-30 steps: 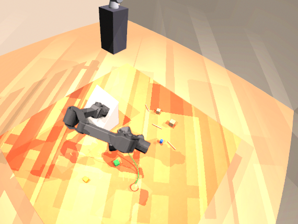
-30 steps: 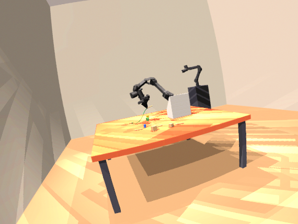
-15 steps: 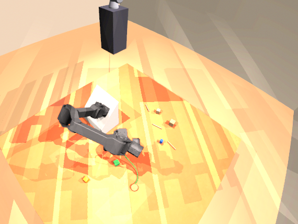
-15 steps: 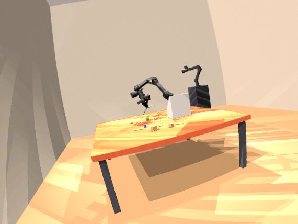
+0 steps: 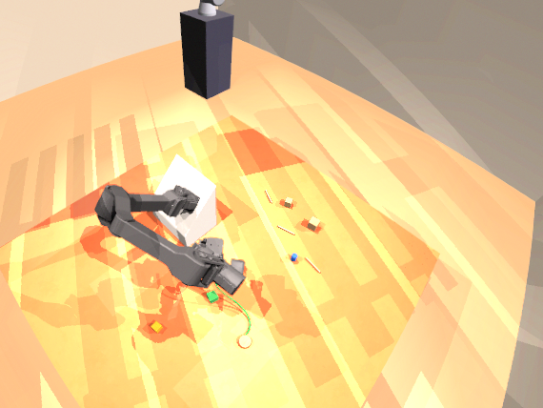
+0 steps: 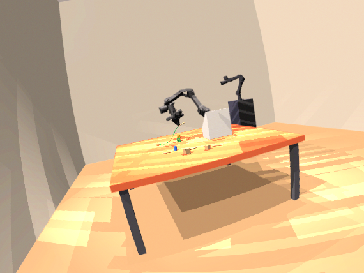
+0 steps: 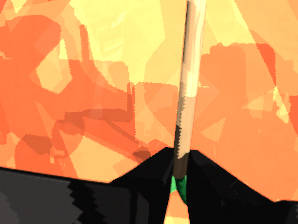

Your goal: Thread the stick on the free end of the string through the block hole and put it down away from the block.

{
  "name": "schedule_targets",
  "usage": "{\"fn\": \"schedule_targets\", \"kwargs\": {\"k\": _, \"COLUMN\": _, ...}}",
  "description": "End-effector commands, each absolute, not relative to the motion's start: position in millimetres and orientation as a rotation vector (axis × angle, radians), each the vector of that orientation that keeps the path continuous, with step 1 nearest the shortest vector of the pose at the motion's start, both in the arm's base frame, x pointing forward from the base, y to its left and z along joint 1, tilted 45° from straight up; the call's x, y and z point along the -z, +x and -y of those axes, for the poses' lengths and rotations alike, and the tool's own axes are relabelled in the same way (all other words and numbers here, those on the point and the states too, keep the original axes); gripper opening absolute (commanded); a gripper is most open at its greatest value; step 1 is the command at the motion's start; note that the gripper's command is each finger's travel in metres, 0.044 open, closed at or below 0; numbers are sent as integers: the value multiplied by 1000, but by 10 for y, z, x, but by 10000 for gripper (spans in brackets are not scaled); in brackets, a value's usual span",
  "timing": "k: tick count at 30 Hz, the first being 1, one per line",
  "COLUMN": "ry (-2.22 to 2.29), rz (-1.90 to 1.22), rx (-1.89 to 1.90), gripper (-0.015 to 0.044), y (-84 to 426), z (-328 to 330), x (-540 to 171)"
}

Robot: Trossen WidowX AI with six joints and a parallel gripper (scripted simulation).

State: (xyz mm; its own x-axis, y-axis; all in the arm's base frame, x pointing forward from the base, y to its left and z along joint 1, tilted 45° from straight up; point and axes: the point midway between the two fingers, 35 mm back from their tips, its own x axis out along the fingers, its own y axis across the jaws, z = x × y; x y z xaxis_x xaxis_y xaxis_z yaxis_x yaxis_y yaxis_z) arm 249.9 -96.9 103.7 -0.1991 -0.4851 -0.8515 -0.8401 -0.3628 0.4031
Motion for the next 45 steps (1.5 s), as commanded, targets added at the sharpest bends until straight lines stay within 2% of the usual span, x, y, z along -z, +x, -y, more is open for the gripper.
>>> {"fn": "schedule_targets", "kwargs": {"k": 1, "ry": -1727, "rz": -1553, "rx": -1528, "gripper": 0, "y": 2453, "z": 1010, "x": -1078}}
{"fn": "schedule_targets", "kwargs": {"k": 45, "ry": -1550, "rz": -1586, "rx": -1026, "gripper": 0, "y": 2322, "z": 1540, "x": -1624}}
